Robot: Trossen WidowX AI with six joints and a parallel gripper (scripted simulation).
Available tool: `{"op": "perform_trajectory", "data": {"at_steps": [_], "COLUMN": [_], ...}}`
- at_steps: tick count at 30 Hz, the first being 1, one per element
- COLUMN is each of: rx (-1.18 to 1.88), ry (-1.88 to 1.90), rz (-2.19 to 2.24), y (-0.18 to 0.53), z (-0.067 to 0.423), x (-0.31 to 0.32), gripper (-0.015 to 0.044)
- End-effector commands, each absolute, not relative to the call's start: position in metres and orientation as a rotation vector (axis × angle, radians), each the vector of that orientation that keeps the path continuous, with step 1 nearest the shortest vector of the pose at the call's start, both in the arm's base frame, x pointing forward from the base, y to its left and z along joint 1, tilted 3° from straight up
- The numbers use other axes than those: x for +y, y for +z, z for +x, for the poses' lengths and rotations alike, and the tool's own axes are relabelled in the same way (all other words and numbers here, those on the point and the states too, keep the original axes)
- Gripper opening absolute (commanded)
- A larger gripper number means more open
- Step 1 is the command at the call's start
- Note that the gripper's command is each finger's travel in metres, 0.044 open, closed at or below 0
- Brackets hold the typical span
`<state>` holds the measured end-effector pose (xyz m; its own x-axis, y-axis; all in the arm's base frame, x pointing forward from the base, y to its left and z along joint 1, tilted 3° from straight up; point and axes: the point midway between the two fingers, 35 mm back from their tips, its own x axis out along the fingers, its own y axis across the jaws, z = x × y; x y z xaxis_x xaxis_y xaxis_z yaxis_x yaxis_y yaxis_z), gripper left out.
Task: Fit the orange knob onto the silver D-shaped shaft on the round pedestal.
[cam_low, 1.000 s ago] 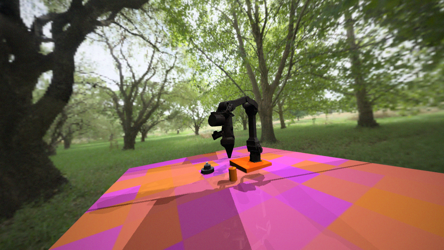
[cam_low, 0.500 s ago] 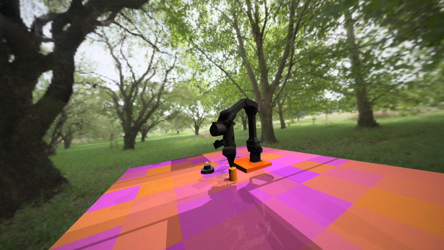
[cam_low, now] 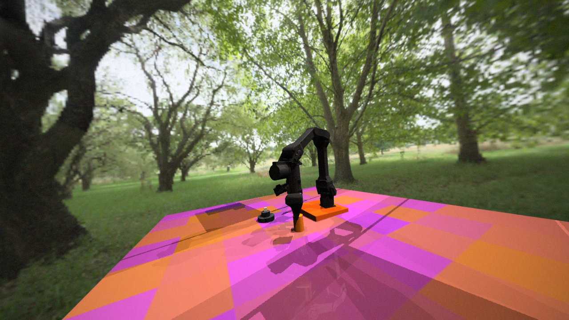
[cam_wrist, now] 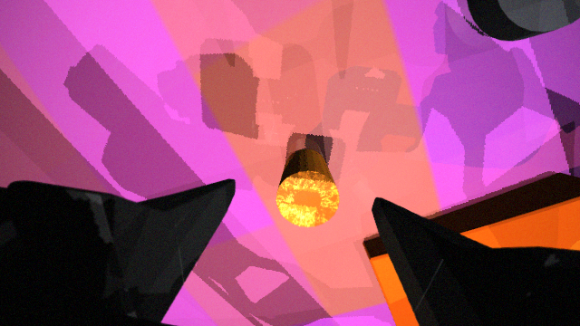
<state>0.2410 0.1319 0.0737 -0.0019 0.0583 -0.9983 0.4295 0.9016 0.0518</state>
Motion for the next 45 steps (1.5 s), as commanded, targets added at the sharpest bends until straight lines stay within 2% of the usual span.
{"op": "perform_trajectory", "data": {"at_steps": [1,29,39,45], "rx": [1.567,1.568,1.568,1.568], "ry": [-0.311,-0.311,-0.311,-0.311], "rz": [0.395,0.395,0.395,0.395], "y": [0.065,0.023,0.023,0.023], "z": [0.24,0.237,0.237,0.237], "x": [0.132,0.134,0.134,0.134], "gripper": [0.044,0.044,0.0177,0.0138]}}
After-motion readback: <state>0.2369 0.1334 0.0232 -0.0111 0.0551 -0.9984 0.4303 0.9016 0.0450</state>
